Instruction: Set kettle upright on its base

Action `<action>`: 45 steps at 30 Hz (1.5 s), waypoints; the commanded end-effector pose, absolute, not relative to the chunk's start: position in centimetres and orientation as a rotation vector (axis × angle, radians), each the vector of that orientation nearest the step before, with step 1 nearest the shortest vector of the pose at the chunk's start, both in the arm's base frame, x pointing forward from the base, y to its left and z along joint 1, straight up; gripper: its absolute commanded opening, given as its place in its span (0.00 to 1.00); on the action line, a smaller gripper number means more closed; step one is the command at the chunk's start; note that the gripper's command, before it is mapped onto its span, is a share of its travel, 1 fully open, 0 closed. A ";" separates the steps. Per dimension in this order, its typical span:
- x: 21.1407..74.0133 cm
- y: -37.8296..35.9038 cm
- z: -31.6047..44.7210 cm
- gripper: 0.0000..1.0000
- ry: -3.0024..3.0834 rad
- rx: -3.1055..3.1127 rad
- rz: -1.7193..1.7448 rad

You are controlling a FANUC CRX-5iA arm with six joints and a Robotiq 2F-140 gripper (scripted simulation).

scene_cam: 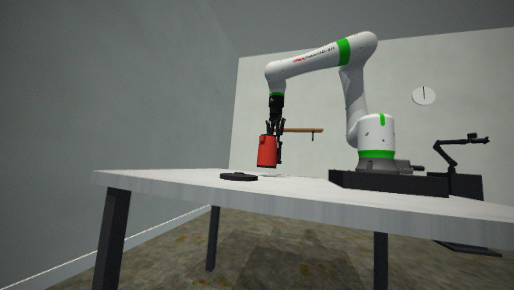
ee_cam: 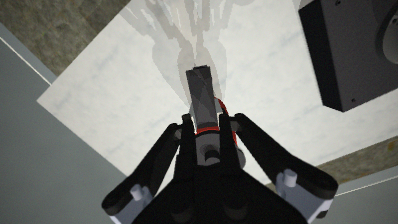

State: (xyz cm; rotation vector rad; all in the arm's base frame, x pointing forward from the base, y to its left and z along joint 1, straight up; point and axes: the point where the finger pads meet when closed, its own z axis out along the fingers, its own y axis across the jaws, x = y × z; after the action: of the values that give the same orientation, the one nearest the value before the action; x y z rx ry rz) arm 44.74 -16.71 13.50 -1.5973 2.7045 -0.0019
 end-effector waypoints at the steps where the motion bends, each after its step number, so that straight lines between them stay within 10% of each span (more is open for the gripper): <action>1: 45.0 -16.0 13.5 0.00 2.705 -1.597 -0.003; 45: 49.1 -3.9 13.5 0.00 2.705 -1.597 -0.003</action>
State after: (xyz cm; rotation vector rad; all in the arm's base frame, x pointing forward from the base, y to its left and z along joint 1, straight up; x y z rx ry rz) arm 49.04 -4.04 13.51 -1.5968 2.7046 -0.0018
